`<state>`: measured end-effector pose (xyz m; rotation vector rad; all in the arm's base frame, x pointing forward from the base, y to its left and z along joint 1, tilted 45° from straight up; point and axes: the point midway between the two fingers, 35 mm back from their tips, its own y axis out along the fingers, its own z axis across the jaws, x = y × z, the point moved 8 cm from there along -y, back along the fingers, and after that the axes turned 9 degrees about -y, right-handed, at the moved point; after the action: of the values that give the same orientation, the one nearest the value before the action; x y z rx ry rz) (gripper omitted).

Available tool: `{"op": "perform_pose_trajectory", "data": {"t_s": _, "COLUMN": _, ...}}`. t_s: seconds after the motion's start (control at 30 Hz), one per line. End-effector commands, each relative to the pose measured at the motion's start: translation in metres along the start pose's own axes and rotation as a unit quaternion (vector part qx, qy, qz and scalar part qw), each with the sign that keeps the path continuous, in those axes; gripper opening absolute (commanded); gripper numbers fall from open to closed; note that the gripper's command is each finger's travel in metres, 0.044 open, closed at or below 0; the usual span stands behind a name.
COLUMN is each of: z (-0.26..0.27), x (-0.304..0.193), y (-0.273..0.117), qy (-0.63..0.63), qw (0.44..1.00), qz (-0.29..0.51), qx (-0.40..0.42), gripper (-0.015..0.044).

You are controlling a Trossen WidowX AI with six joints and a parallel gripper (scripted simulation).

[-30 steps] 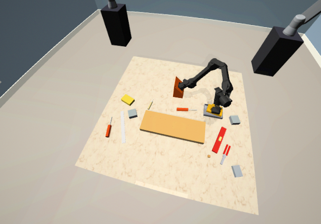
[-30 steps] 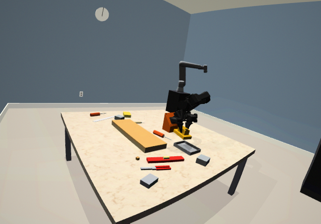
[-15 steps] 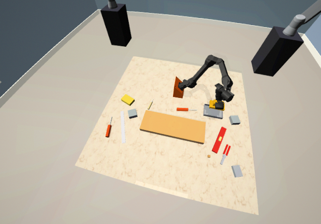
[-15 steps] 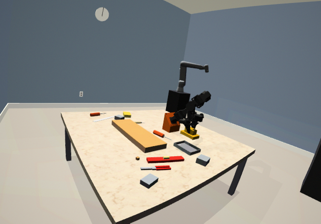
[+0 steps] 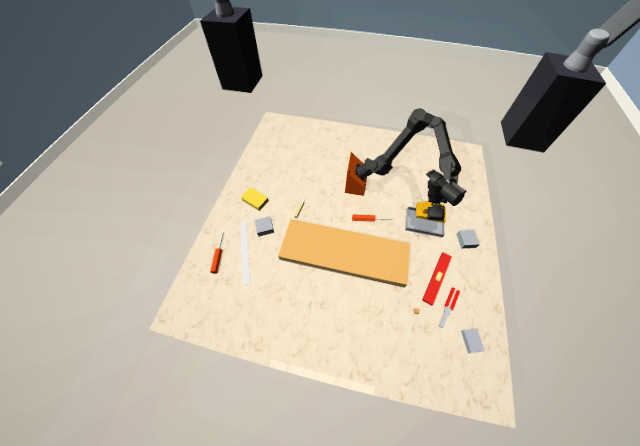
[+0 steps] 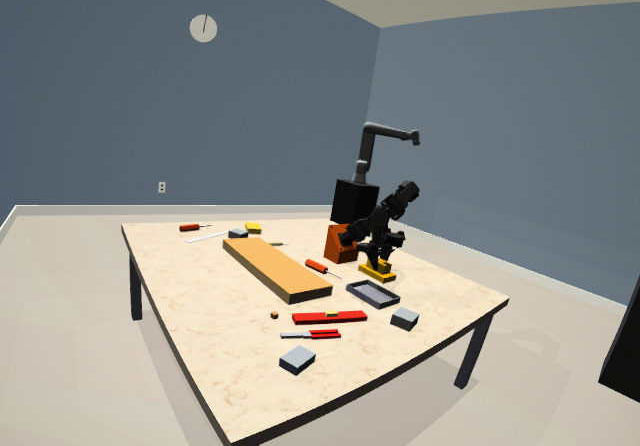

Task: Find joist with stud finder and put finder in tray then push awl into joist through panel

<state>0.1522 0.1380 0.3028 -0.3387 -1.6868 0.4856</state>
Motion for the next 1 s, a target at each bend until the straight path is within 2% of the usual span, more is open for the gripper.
{"op": "perform_pose_trajectory", "data": {"t_s": 0.0, "z": -0.001, "x": -0.002, "y": 0.006, "qy": 0.001, "qw": 1.000, "qz": 0.001, "qx": -0.002, "gripper": 0.0000}}
{"op": "perform_pose_trajectory", "data": {"t_s": 0.97, "z": 0.002, "x": -0.012, "y": 0.046, "qy": 0.001, "qw": 1.000, "qz": -0.002, "qx": -0.003, "gripper": 0.0000}}
